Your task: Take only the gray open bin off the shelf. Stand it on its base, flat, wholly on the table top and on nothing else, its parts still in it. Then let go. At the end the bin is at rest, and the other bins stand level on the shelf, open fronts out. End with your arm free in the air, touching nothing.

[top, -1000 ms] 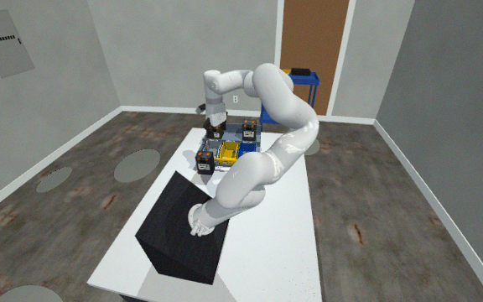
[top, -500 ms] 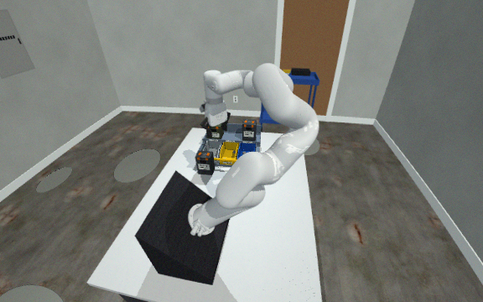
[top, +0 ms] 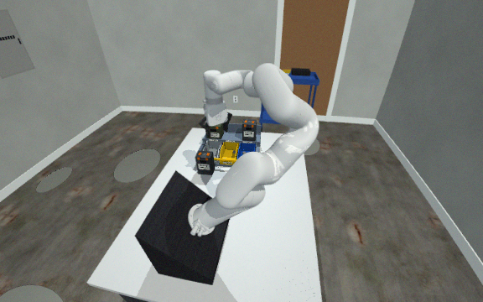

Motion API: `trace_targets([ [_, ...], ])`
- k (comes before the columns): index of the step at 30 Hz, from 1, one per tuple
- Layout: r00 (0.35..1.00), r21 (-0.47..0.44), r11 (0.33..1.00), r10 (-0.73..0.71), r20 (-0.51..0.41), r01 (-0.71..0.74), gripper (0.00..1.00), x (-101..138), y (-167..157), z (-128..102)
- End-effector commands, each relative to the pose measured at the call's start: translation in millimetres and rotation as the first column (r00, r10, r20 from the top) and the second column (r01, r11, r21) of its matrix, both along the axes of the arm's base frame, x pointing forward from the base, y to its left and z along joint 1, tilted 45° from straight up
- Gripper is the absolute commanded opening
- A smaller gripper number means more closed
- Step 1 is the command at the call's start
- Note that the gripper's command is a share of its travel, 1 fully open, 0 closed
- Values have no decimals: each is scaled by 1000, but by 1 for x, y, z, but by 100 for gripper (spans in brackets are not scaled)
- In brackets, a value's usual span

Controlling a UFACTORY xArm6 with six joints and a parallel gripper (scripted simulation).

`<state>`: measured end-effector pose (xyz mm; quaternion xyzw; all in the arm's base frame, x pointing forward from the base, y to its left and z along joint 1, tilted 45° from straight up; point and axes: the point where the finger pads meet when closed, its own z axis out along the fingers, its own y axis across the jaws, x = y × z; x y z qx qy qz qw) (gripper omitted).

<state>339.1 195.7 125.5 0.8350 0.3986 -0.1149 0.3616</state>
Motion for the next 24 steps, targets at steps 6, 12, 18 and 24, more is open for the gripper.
trace_targets([
  [6,991,19,995,-95,99,94,100,1,1,1],
  [12,983,28,991,-131,132,128,100,1,1,1],
  [18,923,77,961,-277,266,266,100,1,1,1],
  [24,923,77,961,-277,266,266,100,1,1,1],
])
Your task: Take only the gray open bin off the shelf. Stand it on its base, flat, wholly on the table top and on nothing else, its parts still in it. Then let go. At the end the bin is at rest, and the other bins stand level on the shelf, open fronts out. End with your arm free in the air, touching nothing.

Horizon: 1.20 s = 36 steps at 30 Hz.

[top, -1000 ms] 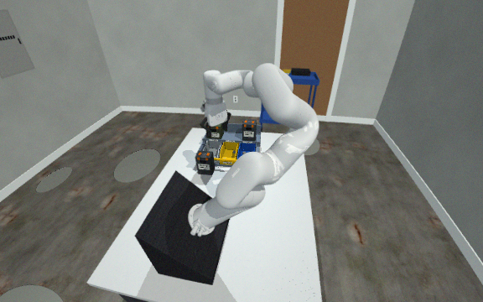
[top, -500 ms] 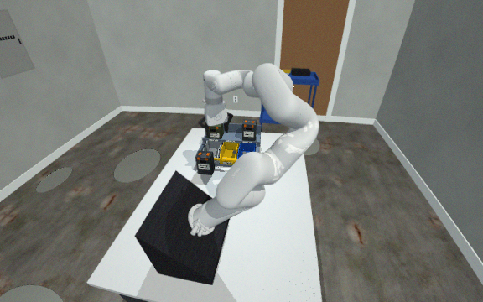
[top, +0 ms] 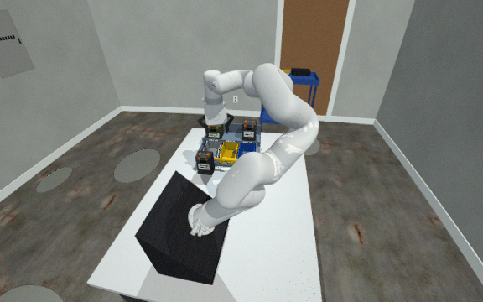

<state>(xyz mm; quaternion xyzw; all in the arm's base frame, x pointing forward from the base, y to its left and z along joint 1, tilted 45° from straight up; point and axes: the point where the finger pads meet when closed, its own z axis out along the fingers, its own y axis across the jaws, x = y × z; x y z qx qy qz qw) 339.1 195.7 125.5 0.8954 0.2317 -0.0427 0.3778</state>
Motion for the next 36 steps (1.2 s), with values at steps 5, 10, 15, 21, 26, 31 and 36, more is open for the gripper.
trace_targets([
  [5,998,9,999,-41,44,41,100,1,1,1],
  [10,965,46,982,-189,184,184,100,1,1,1],
  [15,965,46,982,-189,184,184,100,1,1,1],
  [21,965,46,982,-189,184,184,100,1,1,1],
  [26,938,68,968,-250,240,241,100,1,1,1],
  [31,938,68,968,-250,240,241,100,1,1,1],
  [36,938,68,968,-250,240,241,100,1,1,1],
])
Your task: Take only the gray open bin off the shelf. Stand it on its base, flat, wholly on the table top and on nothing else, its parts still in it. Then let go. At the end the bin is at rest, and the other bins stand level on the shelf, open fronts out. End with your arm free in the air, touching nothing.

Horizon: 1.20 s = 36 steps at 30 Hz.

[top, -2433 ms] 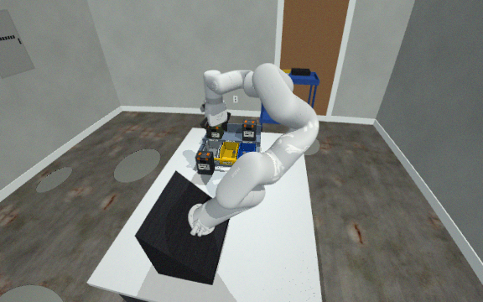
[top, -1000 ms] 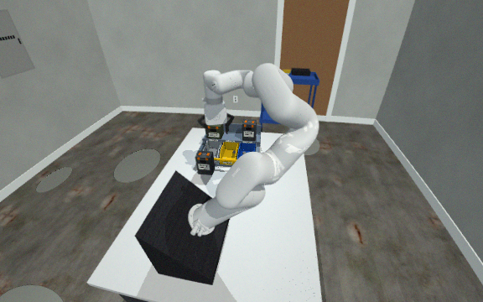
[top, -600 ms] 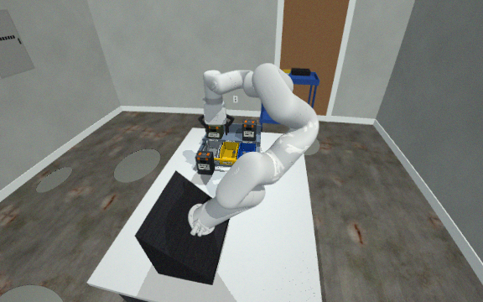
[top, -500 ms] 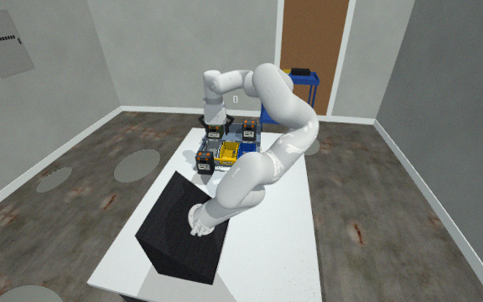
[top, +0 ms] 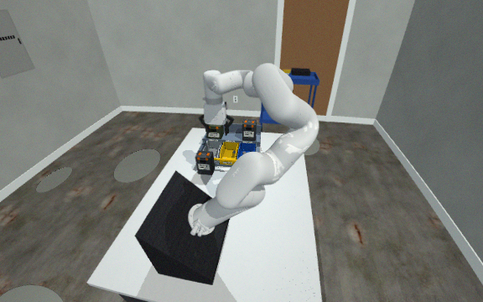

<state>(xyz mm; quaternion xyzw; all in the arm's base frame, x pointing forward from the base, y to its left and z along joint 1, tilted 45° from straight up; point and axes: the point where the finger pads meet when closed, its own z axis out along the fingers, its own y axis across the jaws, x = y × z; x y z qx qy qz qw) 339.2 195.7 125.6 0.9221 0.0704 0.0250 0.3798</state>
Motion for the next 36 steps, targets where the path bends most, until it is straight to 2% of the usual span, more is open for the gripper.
trace_targets([
  [1,1000,3,1000,1,3,-1,100,1,1,1],
  [19,1000,3,1000,1,3,-1,100,1,1,1],
  [24,969,-51,981,176,-173,-187,100,-43,-20,-13],
  [36,969,-51,981,176,-173,-187,100,-43,-20,-13],
])
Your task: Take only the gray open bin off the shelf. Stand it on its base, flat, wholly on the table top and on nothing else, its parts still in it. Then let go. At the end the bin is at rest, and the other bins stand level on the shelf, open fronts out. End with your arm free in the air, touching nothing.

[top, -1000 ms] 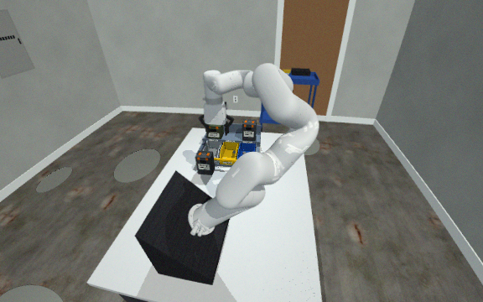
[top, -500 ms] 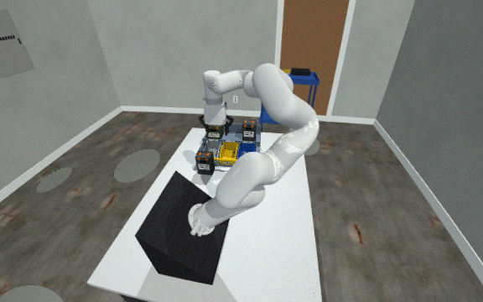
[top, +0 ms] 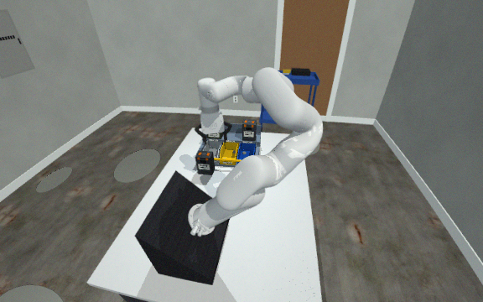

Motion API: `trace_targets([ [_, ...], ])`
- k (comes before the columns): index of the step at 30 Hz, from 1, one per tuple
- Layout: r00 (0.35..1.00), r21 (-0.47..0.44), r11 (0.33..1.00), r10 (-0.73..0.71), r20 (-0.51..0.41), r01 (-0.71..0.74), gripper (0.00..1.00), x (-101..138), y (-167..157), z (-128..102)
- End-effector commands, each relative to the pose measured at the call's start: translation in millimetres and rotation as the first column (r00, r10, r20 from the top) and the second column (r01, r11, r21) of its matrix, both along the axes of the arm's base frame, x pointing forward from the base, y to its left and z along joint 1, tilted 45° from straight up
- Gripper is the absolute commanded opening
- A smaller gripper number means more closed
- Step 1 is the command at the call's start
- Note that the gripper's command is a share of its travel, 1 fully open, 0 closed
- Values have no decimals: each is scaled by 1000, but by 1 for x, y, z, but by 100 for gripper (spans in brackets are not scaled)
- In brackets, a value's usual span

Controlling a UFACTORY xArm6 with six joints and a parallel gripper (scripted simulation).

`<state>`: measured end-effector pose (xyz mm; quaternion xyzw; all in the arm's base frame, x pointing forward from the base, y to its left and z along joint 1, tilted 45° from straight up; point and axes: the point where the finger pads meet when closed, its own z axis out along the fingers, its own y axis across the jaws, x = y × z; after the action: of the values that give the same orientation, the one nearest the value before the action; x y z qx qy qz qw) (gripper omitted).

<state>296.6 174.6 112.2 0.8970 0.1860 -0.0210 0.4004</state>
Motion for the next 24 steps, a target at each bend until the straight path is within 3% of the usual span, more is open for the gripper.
trace_targets([
  [1,999,-11,999,37,-32,-38,100,-9,-3,-2],
  [5,969,-51,981,176,-173,-188,100,-47,-22,-14],
  [17,969,-51,981,176,-173,-188,100,-47,-22,-14],
  [22,879,-71,925,327,-348,-372,100,-90,-44,-28],
  [24,879,-71,925,327,-348,-372,100,-90,-44,-28],
])
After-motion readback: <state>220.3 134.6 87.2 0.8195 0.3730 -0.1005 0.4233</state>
